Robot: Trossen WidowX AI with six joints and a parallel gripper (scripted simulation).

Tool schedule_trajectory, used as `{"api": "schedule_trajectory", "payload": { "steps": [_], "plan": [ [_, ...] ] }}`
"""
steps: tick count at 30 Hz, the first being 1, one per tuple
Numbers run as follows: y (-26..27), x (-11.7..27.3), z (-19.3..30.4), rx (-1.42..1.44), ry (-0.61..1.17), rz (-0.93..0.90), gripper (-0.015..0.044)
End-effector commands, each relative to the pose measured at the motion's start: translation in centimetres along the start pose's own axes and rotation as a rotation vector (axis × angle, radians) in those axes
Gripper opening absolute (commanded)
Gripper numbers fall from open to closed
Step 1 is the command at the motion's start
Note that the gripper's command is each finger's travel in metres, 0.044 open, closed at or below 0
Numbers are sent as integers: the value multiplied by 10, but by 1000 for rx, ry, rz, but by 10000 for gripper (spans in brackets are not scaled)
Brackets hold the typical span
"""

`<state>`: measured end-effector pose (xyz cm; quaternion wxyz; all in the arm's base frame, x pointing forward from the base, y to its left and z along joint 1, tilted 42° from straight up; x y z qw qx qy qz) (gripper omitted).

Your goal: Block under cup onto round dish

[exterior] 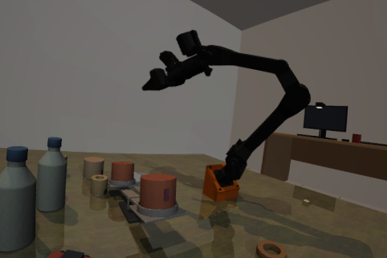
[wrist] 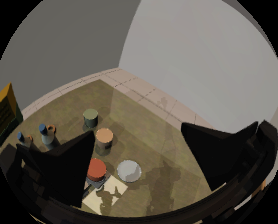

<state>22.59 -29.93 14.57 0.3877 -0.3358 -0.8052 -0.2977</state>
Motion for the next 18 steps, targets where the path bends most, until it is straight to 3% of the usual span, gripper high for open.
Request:
{"api": "schedule_trajectory", "payload": {
  "steps": [1,18],
  "plan": [
    [4,1,23,69,84,-74,440],
    [34,33,107,274,300,-528,440]
  ]
}}
Point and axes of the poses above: the point midway between the two fingers, 35 mm back from their tips, its own x axis back along the fingers, its own y axis across the jaws, z = x × y, the point moved 1 cm from there along x, back along the fingers, and after that the axes turned 4 degrees about -x, right-handed, at the moved point
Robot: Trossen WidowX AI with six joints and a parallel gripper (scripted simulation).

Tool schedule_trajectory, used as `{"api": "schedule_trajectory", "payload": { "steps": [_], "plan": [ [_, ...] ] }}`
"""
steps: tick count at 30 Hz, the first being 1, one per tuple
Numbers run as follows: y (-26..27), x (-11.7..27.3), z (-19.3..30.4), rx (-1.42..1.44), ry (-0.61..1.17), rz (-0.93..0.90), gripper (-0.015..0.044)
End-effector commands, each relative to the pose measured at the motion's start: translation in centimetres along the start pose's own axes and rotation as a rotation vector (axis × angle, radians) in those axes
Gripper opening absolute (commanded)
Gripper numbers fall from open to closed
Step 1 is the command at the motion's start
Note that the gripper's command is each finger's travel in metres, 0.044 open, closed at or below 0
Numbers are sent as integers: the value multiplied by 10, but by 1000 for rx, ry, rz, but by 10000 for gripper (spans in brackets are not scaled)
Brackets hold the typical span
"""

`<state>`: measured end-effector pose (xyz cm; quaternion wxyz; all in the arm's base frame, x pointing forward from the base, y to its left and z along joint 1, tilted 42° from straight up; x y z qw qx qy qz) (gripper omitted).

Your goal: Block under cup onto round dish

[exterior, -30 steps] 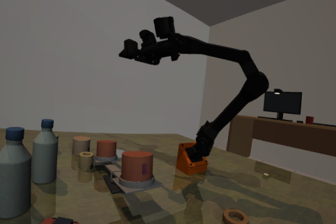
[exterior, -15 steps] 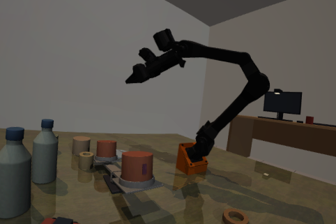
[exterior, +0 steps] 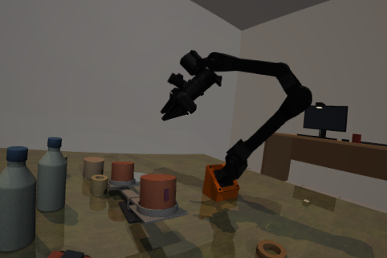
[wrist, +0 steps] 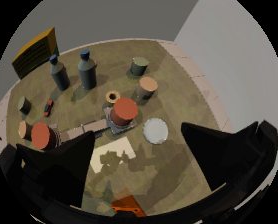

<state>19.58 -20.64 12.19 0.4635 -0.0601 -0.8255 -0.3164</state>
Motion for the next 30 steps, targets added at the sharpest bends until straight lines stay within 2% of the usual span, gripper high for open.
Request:
{"api": "schedule_trajectory", "payload": {
  "steps": [1,12,19,30],
  "plan": [
    [17,2,15,46,8,-123,440],
    [60,17,39,122,-83,-420,440],
    [60,17,38,104,-72,-424,440],
    [47,-8,17,-189,150,-403,440]
  ]
}}
Point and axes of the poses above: the point midway between the two fingers, 35 mm back from their tips, its own x axis back along the fingers, its own y axis across the jaws, z = x × y, the point moved 1 cm from there along x, back along the fingers, and after that the axes turned 4 degrees about -x, right-handed, at the moved point
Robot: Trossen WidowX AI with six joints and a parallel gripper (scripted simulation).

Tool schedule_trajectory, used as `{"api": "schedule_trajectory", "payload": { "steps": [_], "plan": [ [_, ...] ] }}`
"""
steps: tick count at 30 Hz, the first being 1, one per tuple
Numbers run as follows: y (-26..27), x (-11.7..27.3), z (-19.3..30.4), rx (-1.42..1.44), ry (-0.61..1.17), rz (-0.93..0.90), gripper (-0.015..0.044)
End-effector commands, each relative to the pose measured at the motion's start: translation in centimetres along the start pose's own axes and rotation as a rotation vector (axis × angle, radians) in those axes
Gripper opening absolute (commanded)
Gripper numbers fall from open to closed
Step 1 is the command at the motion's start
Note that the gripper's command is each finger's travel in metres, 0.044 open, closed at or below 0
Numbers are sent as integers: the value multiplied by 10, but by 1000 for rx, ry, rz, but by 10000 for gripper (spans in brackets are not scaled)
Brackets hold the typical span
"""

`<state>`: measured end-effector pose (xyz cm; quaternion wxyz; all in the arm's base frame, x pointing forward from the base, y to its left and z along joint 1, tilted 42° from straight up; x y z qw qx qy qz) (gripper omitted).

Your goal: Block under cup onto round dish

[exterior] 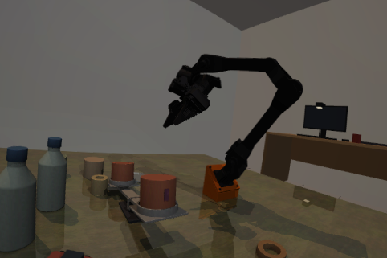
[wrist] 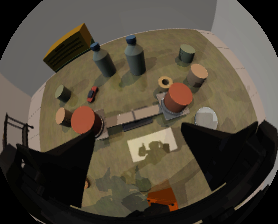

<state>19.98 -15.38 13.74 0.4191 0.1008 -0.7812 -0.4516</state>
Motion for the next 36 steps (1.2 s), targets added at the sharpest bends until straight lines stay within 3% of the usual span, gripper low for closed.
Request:
{"api": "schedule_trajectory", "payload": {
  "steps": [1,18,36],
  "plan": [
    [-8,-7,-8,-122,59,17,440],
    [-44,-51,-42,-629,263,177,440],
    [-89,-123,-62,-1137,368,497,440]
  ]
}}
Point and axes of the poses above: the point midway between the two fingers, 35 mm back from their tips, its own x axis back along the fingers, its own y axis across the jaws, z = x × y, the point moved 1 cm from there along x, back along the fingers, and after that the axes turned 4 degrees about -x, right-handed, at the moved point
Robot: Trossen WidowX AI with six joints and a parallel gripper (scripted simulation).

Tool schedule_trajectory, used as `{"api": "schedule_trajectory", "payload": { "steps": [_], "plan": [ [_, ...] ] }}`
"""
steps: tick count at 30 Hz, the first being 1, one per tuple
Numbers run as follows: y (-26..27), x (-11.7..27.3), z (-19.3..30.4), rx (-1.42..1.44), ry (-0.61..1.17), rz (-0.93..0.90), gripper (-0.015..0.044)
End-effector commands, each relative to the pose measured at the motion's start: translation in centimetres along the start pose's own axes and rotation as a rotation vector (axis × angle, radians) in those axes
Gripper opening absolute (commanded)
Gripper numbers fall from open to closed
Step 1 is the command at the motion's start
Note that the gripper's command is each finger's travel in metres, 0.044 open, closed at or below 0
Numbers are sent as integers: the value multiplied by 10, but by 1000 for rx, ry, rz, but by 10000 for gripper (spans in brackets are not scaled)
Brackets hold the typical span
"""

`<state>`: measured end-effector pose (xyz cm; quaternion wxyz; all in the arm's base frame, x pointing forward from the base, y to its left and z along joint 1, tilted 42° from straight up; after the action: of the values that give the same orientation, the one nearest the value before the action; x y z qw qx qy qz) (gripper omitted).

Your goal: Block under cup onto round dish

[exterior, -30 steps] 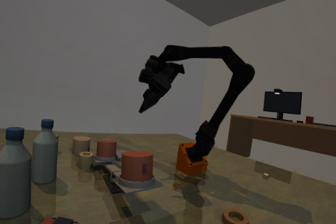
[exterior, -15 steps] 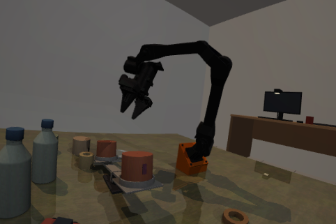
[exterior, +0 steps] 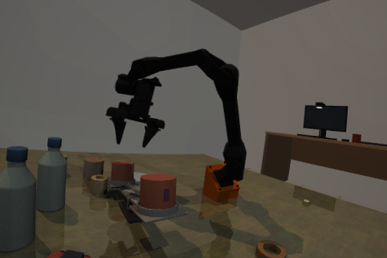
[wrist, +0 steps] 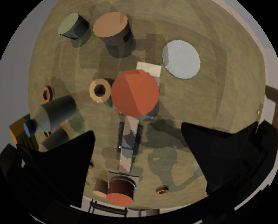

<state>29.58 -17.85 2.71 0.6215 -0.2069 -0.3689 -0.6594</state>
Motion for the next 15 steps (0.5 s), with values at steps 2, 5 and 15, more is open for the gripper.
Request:
{"api": "schedule_trajectory", "payload": {
  "steps": [2,5,15],
  "plan": [
    [8,-20,-15,-149,-10,79,440],
    [11,-30,-21,-217,-18,113,440],
    [10,-45,-22,-222,-19,115,440]
  ]
}}
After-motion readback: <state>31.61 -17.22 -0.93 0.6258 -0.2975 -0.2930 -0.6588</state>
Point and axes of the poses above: the point midway between the two fingers, 35 mm back from their tips, its own x axis back along the fingers, its own y axis across the jaws, z = x × y, the point moved 1 cm from there along x, back along the fingers, and after that the axes turned 4 degrees about -x, right-handed, at the moved point
